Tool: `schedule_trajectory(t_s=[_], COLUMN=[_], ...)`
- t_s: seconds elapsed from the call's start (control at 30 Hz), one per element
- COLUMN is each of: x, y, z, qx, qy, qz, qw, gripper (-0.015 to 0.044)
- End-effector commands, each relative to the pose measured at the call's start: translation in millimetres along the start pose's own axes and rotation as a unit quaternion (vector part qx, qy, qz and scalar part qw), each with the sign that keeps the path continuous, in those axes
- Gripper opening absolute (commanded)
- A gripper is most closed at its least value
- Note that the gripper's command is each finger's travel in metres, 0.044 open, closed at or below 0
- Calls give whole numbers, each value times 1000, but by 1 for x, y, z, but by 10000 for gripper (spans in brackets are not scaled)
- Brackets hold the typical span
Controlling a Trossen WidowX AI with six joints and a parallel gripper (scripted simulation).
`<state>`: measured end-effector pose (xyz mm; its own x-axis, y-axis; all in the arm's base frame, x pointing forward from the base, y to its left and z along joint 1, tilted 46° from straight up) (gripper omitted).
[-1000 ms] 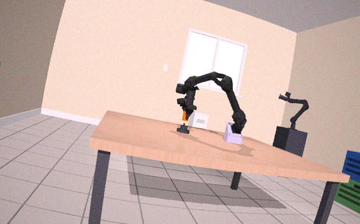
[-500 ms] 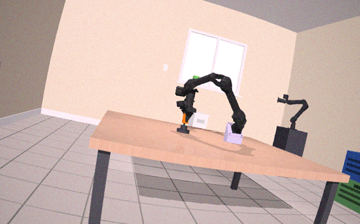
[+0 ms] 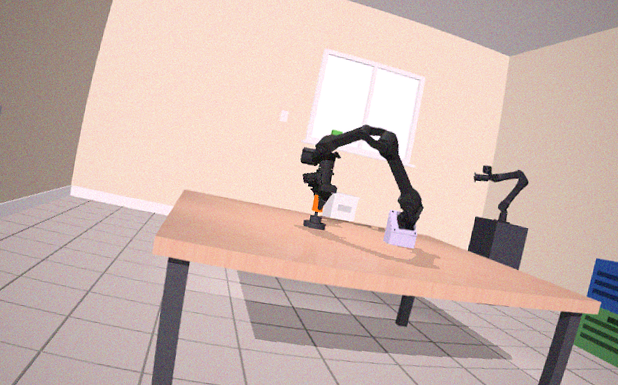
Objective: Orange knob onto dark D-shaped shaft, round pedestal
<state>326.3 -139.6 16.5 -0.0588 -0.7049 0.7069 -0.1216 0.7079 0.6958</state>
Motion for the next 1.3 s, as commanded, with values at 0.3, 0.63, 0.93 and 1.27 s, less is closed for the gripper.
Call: schedule_trajectory(t_s=[0.3,0.63,0.93,1.27], x=[-3,-3,2,2], y=[-1,-1,1,-2], z=[2,2,0,-1], qx=[0,0,13,104], qy=[-3,-3,-3,-3], qz=[-1,-1,-1,0], qw=[1000,1000,1000,995], gripper=[0,0,0,0])
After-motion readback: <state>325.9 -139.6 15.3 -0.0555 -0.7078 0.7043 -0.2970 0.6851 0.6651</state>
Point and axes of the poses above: the point midway between the two fingers, 35 mm back from their tips, its own x axis back along the fingers, its own y axis across the jaws, z = x × y, the point moved 7 cm from there along x, back along the fingers, and after that the axes turned 3 degrees about x, right-handed, at the moved point
